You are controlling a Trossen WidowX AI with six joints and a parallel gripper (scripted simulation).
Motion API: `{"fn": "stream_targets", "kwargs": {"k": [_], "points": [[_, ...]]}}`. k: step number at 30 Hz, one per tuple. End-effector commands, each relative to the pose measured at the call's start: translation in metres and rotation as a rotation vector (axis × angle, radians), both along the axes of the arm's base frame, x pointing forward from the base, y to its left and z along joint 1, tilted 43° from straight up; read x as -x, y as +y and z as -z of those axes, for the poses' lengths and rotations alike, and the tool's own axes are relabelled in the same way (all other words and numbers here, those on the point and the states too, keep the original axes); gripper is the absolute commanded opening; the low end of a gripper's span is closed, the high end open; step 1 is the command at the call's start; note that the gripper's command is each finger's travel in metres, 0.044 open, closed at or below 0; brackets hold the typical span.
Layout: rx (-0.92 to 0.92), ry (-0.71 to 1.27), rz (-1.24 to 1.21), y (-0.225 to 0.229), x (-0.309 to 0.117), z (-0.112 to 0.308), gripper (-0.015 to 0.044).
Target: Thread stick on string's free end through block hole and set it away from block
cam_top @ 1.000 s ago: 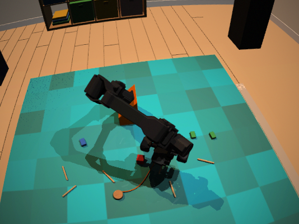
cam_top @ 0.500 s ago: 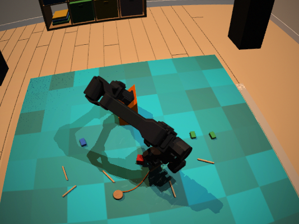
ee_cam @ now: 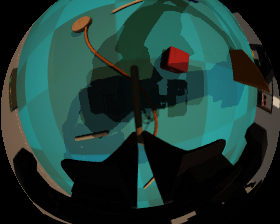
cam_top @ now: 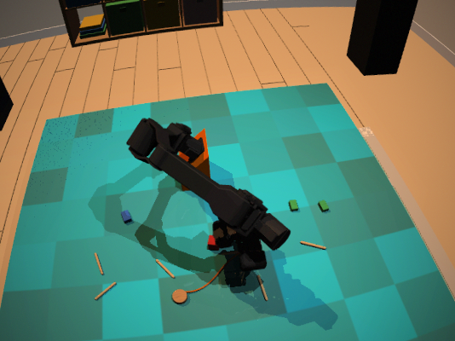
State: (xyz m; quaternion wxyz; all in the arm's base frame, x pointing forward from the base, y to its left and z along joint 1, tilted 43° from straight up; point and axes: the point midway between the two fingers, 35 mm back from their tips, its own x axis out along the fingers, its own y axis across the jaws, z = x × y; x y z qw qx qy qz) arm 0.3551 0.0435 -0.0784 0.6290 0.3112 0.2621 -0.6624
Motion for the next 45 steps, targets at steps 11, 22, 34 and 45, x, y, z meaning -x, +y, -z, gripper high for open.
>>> {"fn": "stream_targets", "kwargs": {"k": [11, 22, 34, 45], "points": [[0.007, -0.178, 0.193, -0.002, -0.007, -0.002, 0.0000], [0.005, -0.178, 0.193, 0.007, -0.013, 0.006, 0.0000], [0.003, -0.179, 0.193, 0.018, -0.019, 0.015, 0.0000], [0.001, -0.179, 0.193, 0.028, -0.024, 0.024, 0.0000]]}}
